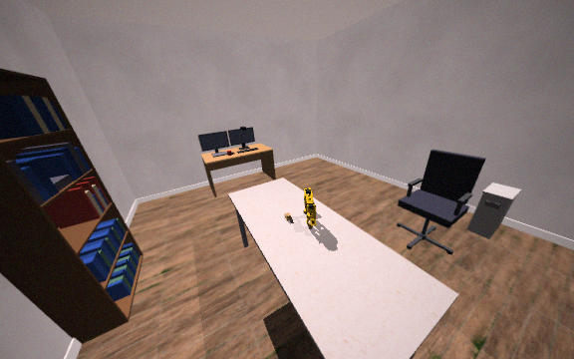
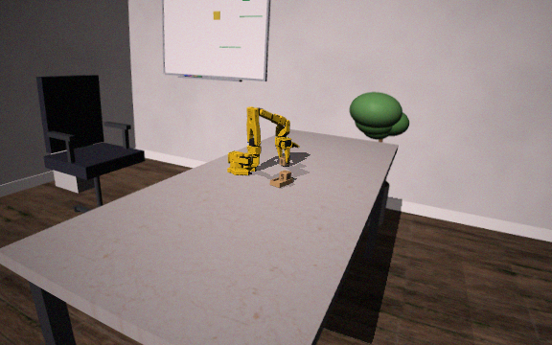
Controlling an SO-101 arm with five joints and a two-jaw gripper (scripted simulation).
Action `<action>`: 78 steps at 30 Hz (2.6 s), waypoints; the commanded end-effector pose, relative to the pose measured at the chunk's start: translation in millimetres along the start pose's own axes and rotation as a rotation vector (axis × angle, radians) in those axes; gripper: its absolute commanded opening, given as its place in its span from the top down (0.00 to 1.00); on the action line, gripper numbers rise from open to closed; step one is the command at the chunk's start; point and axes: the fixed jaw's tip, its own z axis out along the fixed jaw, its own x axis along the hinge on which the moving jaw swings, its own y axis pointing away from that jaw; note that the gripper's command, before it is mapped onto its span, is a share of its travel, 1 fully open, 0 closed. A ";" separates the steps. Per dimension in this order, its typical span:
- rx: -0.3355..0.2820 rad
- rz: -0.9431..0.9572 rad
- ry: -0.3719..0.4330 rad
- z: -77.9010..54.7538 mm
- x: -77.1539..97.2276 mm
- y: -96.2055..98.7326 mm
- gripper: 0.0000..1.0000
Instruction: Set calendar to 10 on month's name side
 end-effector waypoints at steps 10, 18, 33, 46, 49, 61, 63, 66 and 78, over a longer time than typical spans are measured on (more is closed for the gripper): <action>0.000 0.005 -0.017 2.7 -2.3 1.3 1.00; 0.000 0.005 -0.017 2.9 -2.3 1.3 1.00; 0.000 0.005 -0.017 3.6 -2.3 1.3 1.00; 0.000 0.005 -0.017 3.6 -2.3 1.3 0.82; 0.000 0.005 -0.017 3.7 -2.3 1.3 0.82; 0.000 0.005 -0.017 3.7 -2.3 1.3 0.75; 0.000 0.005 -0.017 3.7 -2.3 1.3 0.73; 0.000 0.005 -0.017 3.7 -2.3 1.3 0.72; 0.000 0.005 -0.017 3.7 -2.3 1.3 0.64</action>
